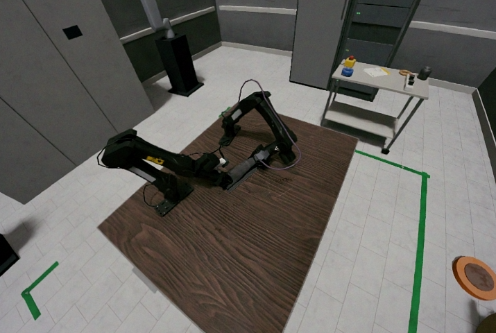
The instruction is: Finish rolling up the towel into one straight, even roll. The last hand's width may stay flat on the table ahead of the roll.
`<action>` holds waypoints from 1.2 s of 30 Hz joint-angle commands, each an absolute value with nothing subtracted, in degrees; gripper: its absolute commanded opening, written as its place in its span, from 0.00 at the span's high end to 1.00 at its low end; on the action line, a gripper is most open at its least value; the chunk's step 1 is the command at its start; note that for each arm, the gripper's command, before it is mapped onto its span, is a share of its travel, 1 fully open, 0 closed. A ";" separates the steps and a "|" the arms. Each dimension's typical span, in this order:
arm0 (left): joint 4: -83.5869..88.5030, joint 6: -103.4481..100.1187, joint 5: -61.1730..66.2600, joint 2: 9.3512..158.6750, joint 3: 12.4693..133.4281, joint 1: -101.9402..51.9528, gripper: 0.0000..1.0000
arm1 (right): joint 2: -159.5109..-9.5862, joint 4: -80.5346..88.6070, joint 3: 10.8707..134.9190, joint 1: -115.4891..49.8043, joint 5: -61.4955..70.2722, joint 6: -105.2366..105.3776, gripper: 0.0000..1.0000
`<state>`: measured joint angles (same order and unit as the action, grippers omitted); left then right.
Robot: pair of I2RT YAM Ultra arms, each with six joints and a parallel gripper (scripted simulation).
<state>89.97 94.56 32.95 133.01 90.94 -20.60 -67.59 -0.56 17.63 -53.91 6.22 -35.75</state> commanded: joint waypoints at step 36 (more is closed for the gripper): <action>90.00 91.91 31.84 123.75 97.61 -14.95 0.15 | -68.32 -1.60 20.21 -52.98 6.41 -35.94 0.63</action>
<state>90.00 92.31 31.64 124.99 95.85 -15.03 -67.59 -0.71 17.63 -53.89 6.07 -35.75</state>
